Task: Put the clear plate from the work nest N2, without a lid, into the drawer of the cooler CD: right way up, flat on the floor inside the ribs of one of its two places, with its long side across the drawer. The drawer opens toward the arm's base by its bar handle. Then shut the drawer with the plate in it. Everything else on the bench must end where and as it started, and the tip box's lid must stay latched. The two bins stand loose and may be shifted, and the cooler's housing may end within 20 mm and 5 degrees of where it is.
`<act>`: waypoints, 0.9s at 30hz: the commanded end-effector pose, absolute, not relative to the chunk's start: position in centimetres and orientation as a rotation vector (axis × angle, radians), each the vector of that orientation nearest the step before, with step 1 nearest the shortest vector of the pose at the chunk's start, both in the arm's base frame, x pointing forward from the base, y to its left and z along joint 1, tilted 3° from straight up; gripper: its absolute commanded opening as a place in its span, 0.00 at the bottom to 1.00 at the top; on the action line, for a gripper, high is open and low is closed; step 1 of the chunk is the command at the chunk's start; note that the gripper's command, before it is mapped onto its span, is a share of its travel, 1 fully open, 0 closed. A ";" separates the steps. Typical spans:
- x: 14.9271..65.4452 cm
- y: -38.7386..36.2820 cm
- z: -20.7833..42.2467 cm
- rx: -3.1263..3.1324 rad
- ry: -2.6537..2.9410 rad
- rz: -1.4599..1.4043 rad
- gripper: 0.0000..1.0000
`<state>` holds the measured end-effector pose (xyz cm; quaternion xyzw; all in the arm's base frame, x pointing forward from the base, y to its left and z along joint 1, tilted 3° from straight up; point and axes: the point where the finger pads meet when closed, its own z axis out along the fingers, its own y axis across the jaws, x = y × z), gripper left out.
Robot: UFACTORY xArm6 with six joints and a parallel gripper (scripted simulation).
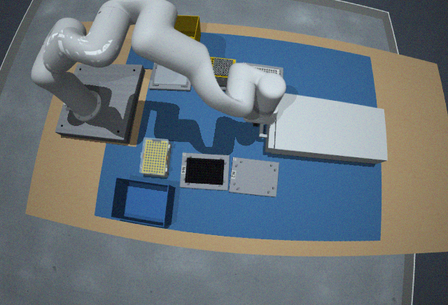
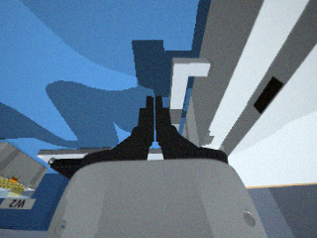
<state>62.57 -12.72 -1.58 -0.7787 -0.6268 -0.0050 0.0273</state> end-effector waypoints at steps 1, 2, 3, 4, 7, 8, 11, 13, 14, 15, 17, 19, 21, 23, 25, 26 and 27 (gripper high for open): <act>62.7 -12.8 -1.1 -2.417 -1.945 -0.035 0.00; 62.5 -12.7 -1.1 -2.417 -1.945 -0.035 0.00; 62.4 -12.7 -1.1 -2.417 -1.945 -0.035 0.00; 62.2 -12.7 -1.1 -2.417 -1.945 -0.035 0.00; 61.9 -12.6 -1.1 -2.417 -1.945 -0.035 0.00; 61.9 -12.6 -1.1 -2.417 -1.945 -0.035 0.00; 61.4 -12.5 -1.1 -2.417 -1.945 -0.034 0.00; 61.1 -12.4 -1.1 -2.417 -1.945 -0.035 0.00; 60.9 -12.4 -1.1 -2.417 -1.945 -0.034 0.00; 60.7 -12.3 -1.1 -2.417 -1.945 -0.034 0.00; 60.4 -12.3 -1.1 -2.417 -1.945 -0.034 0.00; 60.1 -12.2 -1.1 -2.417 -1.945 -0.034 0.00; 59.8 -12.1 -1.1 -2.417 -1.945 -0.034 0.00; 59.4 -12.1 -1.1 -2.417 -1.945 -0.034 0.00; 59.4 -12.1 -1.1 -2.417 -1.945 -0.034 0.00; 59.3 -12.0 -1.1 -2.417 -1.945 -0.034 0.00; 59.1 -12.0 -1.1 -2.417 -1.945 -0.034 0.00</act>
